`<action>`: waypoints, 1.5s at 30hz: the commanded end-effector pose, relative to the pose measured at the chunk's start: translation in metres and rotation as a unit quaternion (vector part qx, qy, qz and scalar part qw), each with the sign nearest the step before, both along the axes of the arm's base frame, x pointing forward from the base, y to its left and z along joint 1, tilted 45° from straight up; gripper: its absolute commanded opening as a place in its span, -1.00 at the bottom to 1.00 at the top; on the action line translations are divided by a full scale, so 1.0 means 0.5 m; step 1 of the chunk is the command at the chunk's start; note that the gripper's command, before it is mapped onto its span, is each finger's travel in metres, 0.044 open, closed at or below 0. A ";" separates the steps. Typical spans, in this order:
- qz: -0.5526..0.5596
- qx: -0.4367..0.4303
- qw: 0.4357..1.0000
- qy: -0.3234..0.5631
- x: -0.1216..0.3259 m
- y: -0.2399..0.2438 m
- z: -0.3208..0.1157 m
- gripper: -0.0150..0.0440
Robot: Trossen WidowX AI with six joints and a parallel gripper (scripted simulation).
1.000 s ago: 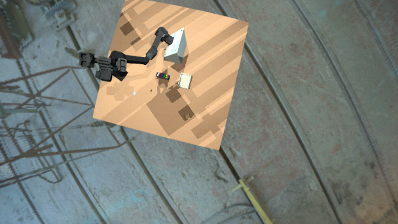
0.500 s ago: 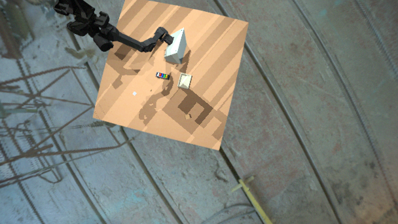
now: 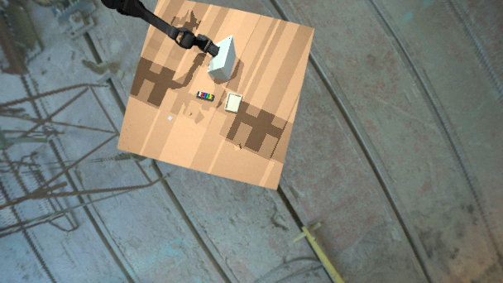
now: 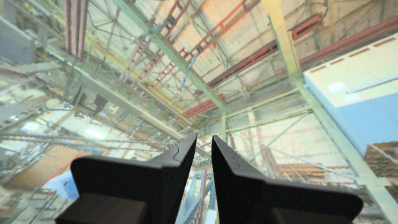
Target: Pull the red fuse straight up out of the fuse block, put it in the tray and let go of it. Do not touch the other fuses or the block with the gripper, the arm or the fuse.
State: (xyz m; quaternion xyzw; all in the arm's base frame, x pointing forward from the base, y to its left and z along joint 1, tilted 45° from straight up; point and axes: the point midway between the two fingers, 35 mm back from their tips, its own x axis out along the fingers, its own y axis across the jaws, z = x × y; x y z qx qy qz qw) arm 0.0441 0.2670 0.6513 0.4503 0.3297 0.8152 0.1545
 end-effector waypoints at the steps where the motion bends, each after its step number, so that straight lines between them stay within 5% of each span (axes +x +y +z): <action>1: 0.045 0.030 0.999 -0.007 -0.065 -0.053 0.022 -0.24; 8: 0.117 0.113 0.987 -0.015 -0.157 -0.179 0.050 -0.24; 23: 0.364 0.290 0.882 -0.069 -0.303 -0.630 0.023 -0.24; 34: 0.504 0.450 0.733 -0.083 -0.185 -0.964 -0.111 -0.24; 45: 0.586 0.566 0.576 -0.068 0.032 -1.128 -0.281 -0.24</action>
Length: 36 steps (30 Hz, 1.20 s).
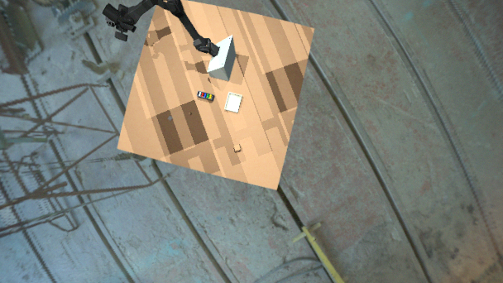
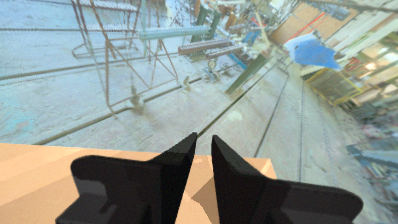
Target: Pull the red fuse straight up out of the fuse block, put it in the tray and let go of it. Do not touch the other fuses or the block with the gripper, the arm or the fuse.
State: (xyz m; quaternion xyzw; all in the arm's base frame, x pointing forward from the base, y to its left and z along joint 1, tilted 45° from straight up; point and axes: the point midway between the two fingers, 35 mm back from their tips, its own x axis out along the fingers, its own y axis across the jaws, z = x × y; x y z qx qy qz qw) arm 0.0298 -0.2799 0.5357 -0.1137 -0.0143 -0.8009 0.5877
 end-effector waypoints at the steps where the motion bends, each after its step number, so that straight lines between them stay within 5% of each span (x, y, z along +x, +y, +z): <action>1: 0.053 0.055 0.997 0.015 0.088 -0.045 -0.071 -0.24; 11: 0.189 0.214 0.954 0.091 0.352 -0.063 -0.313 -0.24; 22: 0.280 0.358 0.862 0.226 0.556 0.076 -0.600 -0.24; 36: 0.316 0.442 0.686 0.483 0.588 0.396 -0.939 -0.24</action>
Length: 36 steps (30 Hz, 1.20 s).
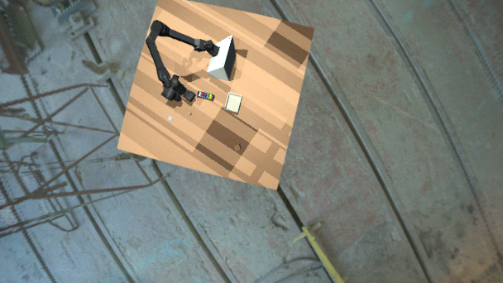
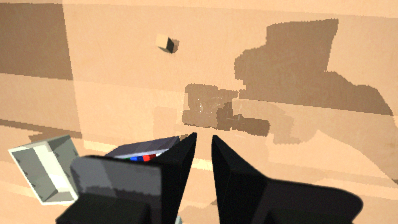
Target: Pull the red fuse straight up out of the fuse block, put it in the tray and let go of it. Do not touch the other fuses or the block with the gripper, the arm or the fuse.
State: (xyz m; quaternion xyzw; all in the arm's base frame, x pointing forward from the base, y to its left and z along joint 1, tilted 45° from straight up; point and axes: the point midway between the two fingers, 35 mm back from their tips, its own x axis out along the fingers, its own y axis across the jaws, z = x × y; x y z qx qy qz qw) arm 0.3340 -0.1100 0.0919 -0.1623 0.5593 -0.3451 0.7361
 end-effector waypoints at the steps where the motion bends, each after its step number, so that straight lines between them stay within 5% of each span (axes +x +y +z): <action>1: 0.042 -0.006 0.996 0.077 -0.030 0.078 -0.071 -0.24; 6: 0.083 -0.022 0.985 0.150 -0.073 0.143 -0.128 -0.24; 36: 0.083 -0.022 0.985 0.150 -0.072 0.107 -0.163 -0.24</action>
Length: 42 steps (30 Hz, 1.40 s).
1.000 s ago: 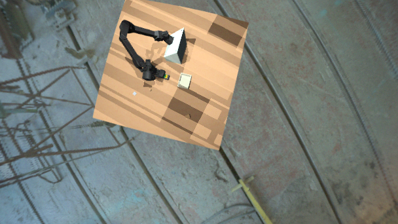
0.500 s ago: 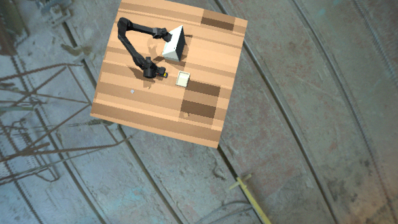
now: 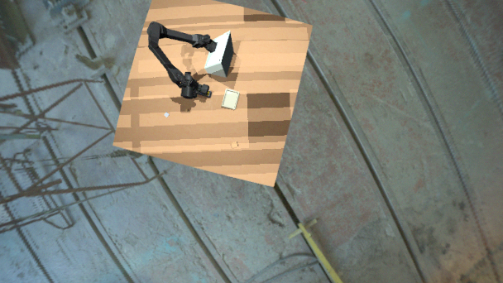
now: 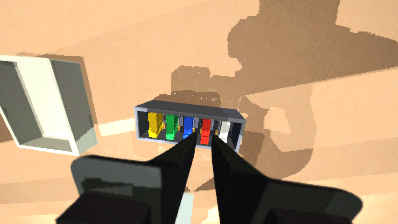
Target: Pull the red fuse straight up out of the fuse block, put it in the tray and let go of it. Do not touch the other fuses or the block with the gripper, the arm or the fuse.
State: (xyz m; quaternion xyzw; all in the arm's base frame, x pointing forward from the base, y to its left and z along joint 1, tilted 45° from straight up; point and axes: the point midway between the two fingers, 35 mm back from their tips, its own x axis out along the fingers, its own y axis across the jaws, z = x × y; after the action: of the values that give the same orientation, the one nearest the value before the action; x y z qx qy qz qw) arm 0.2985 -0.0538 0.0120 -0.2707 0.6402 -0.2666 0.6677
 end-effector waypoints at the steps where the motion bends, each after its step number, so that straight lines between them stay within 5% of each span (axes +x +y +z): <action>1: 0.002 -0.003 1.000 0.002 -0.001 -0.006 -0.005 -0.24; 34: 0.002 -0.004 1.000 0.002 -0.002 -0.029 -0.026 -0.24; 42: 0.000 -0.001 1.000 0.001 -0.002 -0.026 -0.025 -0.42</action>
State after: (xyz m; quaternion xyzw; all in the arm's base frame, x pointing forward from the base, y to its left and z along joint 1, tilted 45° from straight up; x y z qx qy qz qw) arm 0.2975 -0.0672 -0.0006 -0.2717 0.6406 -0.2670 0.6668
